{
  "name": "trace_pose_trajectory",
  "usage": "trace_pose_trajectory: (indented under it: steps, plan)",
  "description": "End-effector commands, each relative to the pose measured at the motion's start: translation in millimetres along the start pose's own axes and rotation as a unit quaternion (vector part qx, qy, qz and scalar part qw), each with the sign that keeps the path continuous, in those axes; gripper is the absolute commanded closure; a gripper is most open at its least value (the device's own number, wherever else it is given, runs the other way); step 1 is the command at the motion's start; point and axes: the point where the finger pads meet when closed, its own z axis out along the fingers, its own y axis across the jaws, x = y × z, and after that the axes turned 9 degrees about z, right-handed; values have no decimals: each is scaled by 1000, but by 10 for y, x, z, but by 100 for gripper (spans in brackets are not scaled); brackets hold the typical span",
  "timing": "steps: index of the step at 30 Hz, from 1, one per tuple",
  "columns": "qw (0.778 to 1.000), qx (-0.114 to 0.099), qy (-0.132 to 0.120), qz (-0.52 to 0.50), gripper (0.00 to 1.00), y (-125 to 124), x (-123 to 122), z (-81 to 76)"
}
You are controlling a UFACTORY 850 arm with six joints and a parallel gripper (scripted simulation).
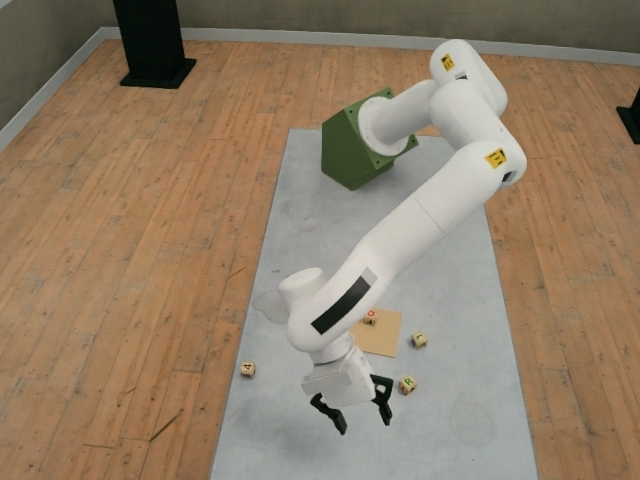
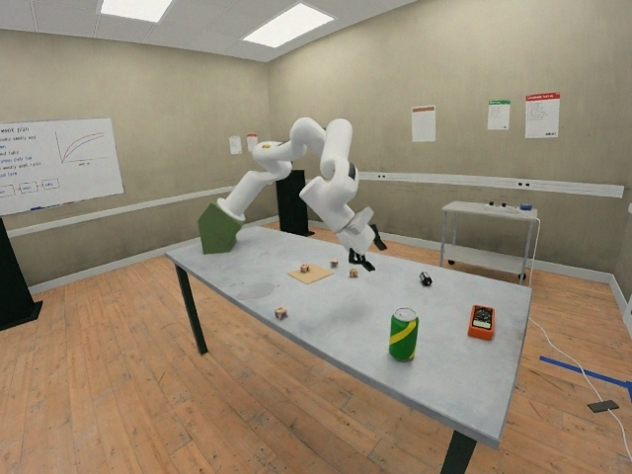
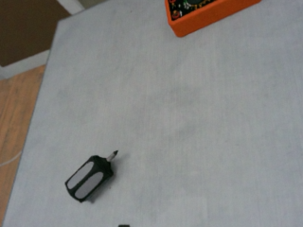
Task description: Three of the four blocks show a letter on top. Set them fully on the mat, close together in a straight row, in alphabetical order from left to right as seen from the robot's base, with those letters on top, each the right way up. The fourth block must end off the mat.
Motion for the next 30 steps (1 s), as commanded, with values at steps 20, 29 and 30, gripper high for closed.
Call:
trace_pose_trajectory:
  steps: [20,29,30]
  plan:
    - [1000,-4,-1,2,0,-20,-19,-1]
    - [993,-89,-43,63,0,-269,-835,11]
    - [993,-89,-43,63,0,-269,-835,11]
